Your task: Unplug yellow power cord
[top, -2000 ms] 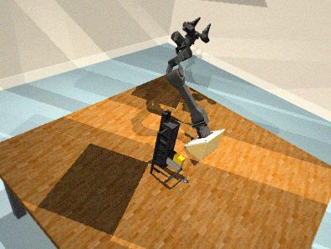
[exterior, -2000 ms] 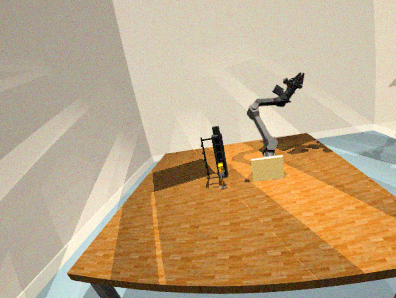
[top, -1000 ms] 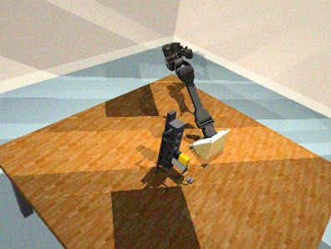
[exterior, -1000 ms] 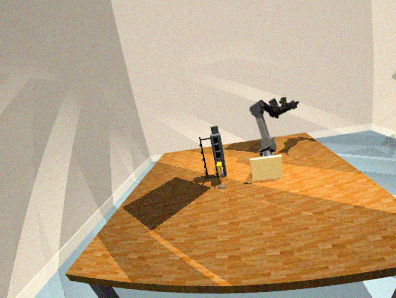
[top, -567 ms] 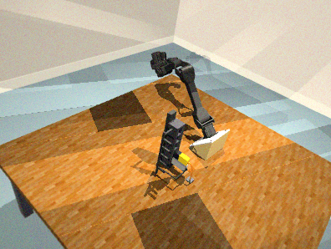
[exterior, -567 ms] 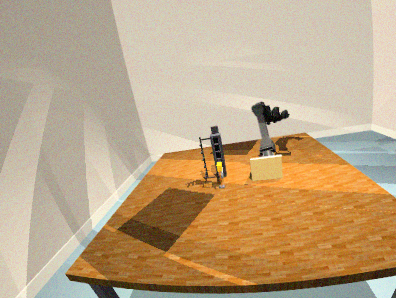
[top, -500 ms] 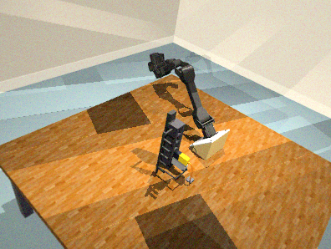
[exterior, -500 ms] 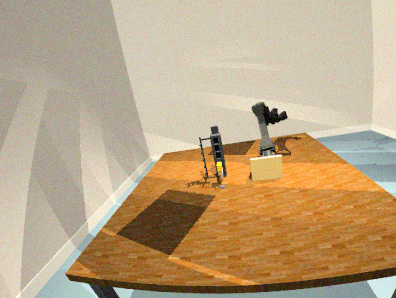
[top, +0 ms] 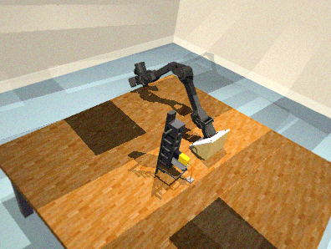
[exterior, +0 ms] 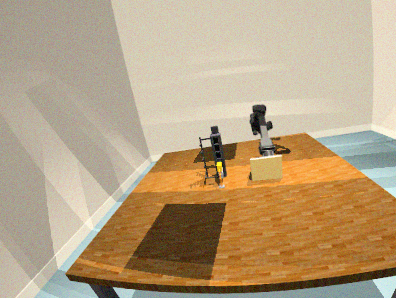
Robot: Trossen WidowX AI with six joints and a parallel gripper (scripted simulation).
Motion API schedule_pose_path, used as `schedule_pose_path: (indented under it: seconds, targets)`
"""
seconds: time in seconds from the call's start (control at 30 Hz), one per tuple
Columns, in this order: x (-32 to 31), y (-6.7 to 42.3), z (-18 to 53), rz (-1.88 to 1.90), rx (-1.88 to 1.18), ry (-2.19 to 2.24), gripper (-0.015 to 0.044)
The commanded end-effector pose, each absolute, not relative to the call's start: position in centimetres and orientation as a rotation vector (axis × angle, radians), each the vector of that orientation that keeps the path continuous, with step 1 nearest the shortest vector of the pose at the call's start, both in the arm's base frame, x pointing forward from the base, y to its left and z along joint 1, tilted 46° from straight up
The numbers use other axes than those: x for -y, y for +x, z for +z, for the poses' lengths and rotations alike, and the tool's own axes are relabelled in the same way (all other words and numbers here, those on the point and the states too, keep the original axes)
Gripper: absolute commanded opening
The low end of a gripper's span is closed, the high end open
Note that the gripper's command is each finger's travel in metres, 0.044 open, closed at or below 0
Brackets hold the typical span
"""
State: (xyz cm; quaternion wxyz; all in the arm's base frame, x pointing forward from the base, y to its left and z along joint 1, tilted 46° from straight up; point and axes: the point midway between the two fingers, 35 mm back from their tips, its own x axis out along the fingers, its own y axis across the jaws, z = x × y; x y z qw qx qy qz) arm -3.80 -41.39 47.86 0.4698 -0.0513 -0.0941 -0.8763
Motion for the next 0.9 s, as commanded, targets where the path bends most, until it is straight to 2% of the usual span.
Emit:
schedule_pose_path:
  seconds: [0.0, 0.43, 0.87]
  targets:
    - [42.5, 1.1, 46.6, -2.027, 0.134, -0.114, 0.016]
    - [41.4, 17.4, 42.3, -1.627, -0.117, -0.121, 0.016]
    - [34.0, 33.0, 36.0, -1.195, -0.346, -0.177, 0.016]
